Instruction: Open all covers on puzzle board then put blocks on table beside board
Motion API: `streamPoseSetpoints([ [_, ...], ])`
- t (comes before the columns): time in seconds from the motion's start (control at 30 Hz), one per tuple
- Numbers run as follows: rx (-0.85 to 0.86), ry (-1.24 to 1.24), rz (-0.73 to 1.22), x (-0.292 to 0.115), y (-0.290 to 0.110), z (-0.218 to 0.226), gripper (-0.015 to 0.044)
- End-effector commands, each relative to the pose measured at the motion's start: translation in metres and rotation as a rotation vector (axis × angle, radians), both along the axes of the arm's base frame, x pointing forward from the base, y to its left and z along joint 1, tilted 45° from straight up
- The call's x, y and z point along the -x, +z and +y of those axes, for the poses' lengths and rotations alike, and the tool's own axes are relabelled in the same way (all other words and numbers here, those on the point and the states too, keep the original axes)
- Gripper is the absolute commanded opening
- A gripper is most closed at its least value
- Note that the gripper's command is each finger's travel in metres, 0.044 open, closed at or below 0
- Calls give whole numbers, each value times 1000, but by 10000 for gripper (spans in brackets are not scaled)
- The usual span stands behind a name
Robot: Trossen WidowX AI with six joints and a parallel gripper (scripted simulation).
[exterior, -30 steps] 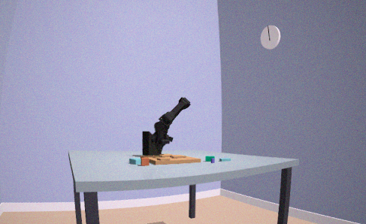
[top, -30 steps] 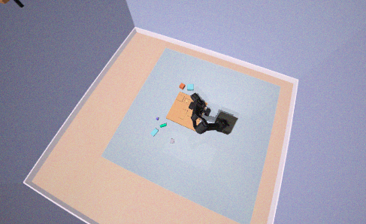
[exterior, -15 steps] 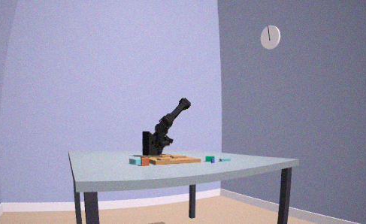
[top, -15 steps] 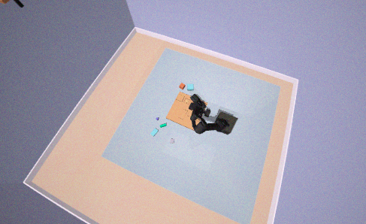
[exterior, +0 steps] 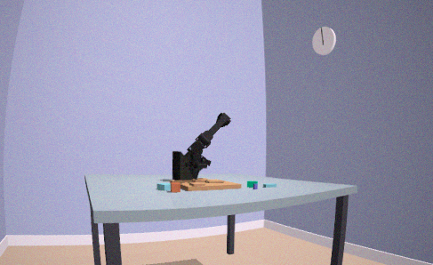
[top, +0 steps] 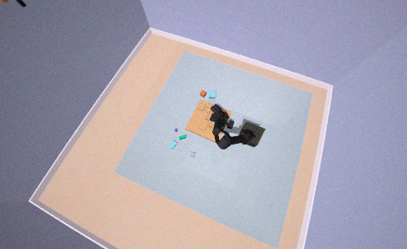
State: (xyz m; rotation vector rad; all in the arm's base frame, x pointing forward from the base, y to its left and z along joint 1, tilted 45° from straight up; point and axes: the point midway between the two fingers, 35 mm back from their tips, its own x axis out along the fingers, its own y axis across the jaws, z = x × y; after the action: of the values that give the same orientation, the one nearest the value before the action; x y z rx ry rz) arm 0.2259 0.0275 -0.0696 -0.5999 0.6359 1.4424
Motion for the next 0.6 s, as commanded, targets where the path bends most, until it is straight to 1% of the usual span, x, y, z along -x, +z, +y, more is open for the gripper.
streamPoseSetpoints([
  [0.0,-4,-3,0,0,3,3,0],
  [0.57,-2,-3,0,-2,15,15,0],
])
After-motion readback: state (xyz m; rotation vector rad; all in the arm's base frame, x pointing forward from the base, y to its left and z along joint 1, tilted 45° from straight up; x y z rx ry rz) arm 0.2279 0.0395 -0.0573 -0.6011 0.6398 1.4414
